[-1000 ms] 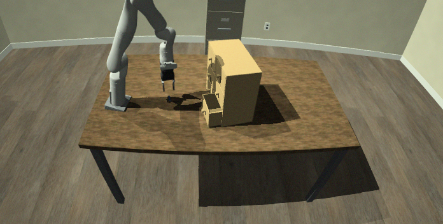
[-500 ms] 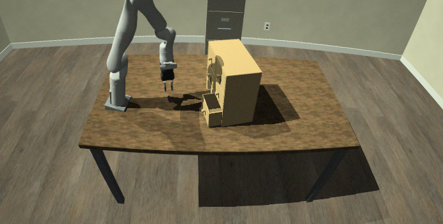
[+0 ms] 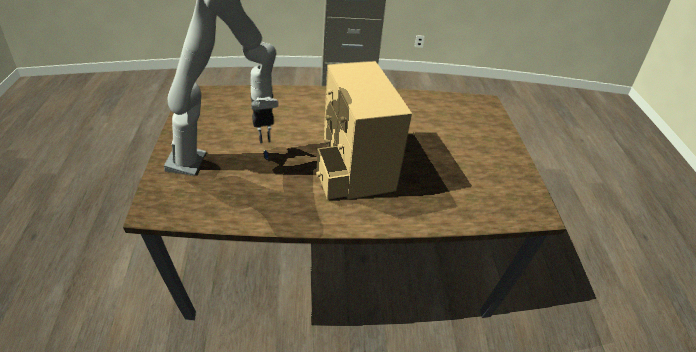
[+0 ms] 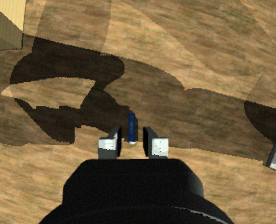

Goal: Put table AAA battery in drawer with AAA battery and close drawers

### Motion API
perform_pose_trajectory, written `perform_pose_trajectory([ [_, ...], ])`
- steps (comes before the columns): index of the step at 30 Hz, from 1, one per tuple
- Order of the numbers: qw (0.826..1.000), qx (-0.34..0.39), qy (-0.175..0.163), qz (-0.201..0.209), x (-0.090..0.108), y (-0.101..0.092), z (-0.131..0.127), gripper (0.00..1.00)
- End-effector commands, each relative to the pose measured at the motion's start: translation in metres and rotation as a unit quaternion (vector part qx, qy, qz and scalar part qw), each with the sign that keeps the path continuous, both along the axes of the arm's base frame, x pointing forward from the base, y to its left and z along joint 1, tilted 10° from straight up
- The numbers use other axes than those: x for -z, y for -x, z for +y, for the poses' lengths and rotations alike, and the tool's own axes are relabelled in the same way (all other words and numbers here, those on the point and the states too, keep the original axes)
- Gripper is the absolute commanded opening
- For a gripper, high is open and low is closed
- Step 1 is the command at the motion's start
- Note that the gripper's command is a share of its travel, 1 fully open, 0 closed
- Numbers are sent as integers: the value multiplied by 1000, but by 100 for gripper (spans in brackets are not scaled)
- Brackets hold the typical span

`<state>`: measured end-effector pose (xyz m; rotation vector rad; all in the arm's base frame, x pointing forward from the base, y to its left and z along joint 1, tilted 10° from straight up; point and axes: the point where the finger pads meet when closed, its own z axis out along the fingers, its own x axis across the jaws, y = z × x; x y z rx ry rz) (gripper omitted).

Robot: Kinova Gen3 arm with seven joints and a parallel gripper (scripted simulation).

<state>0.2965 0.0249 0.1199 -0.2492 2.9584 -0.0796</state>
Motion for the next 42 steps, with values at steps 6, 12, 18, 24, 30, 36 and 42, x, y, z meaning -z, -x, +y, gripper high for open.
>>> perform_pose_trajectory([
  [6,1000,0,0,-1,0,0,0,54],
  [12,1000,0,0,-1,0,0,0,54],
  [18,1000,0,0,-1,0,0,0,54],
  [24,1000,0,0,-1,1,0,0,54],
  [30,1000,0,0,-1,4,-1,0,54],
  [36,1000,0,0,-1,10,-2,0,54],
  [42,1000,0,0,-1,15,-3,-1,54],
])
